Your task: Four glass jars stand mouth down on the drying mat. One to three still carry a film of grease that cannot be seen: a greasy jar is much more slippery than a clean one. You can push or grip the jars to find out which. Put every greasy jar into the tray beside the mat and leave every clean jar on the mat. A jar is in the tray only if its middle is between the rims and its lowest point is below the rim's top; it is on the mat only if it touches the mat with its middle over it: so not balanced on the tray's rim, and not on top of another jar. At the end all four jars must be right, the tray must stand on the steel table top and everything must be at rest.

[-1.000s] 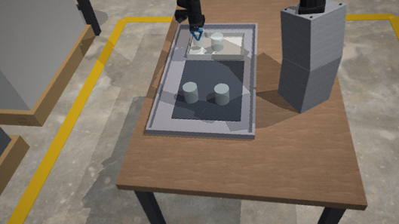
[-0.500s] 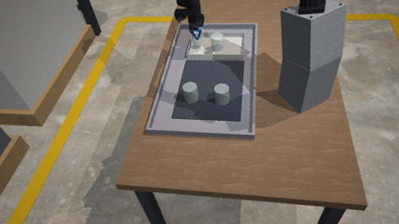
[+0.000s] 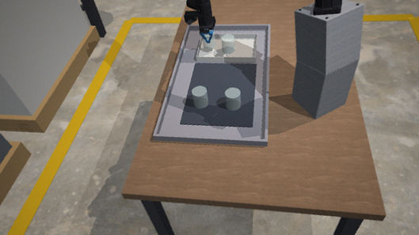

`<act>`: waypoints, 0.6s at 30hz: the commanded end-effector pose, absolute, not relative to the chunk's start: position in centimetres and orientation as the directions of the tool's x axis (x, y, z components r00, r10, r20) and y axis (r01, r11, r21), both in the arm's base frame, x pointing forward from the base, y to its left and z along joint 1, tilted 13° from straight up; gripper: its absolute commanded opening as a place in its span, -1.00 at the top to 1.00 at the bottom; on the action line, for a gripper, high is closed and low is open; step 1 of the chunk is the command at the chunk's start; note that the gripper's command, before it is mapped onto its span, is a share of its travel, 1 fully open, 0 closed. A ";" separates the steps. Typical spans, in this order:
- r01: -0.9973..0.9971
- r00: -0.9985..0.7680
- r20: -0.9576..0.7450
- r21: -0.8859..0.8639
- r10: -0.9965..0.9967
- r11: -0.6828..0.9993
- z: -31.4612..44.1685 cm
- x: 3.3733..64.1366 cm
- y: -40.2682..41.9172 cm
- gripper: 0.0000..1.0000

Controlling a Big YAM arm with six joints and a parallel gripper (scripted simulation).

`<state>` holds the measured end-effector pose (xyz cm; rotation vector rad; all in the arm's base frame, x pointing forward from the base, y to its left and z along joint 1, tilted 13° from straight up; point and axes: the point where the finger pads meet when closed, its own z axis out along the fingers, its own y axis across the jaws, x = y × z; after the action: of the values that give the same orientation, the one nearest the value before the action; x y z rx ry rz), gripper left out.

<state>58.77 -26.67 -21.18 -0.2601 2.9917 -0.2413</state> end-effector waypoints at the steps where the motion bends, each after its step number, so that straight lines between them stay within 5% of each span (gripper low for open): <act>1: -0.165 -0.972 -0.135 -0.181 -0.191 0.969 -22.0 60.0 -27.6 1.00; 18: -0.165 -0.972 -0.135 -0.181 -0.191 0.969 -23.4 60.3 -27.9 1.00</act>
<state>58.95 -26.77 -23.33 -0.2635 2.9970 -0.2373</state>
